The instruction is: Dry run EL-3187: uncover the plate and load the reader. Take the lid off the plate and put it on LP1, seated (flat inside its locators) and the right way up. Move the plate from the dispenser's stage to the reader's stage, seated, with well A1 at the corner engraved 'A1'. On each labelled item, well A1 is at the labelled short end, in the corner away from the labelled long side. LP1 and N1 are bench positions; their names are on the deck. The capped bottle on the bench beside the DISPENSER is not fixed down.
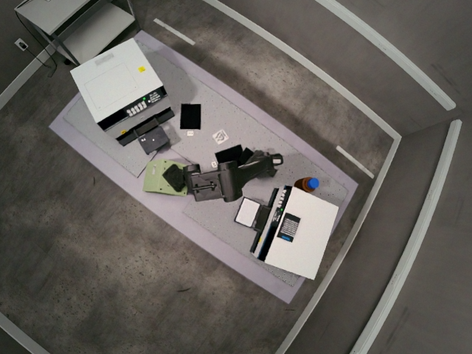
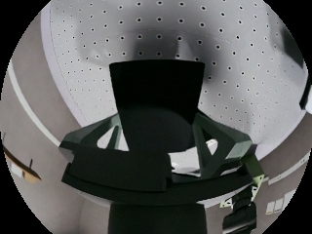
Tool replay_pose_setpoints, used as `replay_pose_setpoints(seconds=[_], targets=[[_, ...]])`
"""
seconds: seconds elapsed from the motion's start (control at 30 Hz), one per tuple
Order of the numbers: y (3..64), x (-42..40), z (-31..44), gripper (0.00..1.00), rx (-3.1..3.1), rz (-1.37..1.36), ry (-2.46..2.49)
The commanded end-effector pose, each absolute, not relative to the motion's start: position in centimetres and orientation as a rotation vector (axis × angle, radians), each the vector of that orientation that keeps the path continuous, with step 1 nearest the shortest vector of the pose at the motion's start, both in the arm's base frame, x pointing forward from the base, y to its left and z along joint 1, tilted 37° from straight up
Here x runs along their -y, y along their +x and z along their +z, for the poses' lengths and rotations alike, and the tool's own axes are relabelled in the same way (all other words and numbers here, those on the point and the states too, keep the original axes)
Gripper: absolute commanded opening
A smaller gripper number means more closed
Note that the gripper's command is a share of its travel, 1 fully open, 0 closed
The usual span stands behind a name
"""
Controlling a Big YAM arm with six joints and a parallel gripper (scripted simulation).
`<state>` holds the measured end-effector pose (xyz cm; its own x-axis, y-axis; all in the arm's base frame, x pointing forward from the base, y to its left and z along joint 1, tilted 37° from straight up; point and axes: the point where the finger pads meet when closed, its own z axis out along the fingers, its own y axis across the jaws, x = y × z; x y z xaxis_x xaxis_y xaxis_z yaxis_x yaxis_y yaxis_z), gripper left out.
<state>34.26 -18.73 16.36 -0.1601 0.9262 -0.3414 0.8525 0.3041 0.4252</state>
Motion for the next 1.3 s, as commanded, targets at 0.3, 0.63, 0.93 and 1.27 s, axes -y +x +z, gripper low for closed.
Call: replay_pose_setpoints(seconds=[0.3, 0.63, 0.93, 1.27], targets=[[36.5, 17.0, 16.2, 0.85, -2.161, 0.141, 1.456], [37.7, 15.1, 15.6, 0.85, -2.262, 0.091, 1.340], [38.1, 13.2, 13.8, 0.85, -2.353, 0.055, 1.279], [39.1, 11.8, 13.9, 0.85, -2.406, 0.019, 1.180]])
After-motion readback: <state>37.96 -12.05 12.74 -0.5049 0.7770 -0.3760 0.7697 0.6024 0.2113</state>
